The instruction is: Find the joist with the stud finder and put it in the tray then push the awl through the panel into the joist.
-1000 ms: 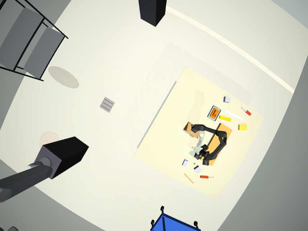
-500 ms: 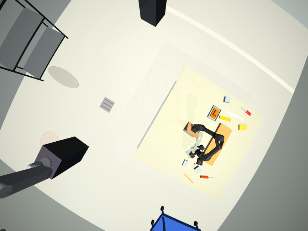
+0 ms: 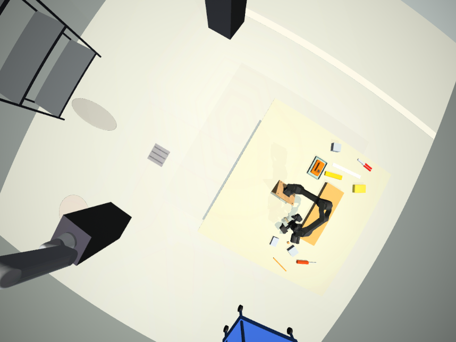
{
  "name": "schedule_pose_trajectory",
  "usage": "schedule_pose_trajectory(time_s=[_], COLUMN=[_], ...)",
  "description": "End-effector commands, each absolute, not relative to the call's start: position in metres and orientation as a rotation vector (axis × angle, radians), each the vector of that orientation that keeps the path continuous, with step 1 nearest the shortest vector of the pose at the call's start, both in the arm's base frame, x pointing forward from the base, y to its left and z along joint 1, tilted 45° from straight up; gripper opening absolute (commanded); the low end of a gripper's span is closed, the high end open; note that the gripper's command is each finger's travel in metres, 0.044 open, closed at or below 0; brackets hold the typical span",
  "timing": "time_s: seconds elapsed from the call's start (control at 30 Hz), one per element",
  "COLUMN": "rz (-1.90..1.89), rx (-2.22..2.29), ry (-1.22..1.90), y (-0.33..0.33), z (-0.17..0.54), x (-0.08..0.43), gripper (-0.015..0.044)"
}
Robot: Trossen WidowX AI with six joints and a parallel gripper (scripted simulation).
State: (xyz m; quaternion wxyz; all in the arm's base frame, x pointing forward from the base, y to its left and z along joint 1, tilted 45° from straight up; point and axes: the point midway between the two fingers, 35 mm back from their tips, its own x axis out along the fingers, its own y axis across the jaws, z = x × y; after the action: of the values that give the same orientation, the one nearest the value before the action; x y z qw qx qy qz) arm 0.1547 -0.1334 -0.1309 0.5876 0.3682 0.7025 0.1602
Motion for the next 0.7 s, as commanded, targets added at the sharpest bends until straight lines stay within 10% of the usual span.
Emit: schedule_pose_trajectory(time_s=[0.0,0.57,0.67], rz=[0.373,0.375,0.375], rx=[0.866,0.867,0.867], ry=[1.636,1.635,1.635], y=[-0.128,-0.11,-0.11], z=[-0.136,-0.153,-0.153], x=[0.155,0.155,0.155], gripper=[0.044,0.044,0.0361])
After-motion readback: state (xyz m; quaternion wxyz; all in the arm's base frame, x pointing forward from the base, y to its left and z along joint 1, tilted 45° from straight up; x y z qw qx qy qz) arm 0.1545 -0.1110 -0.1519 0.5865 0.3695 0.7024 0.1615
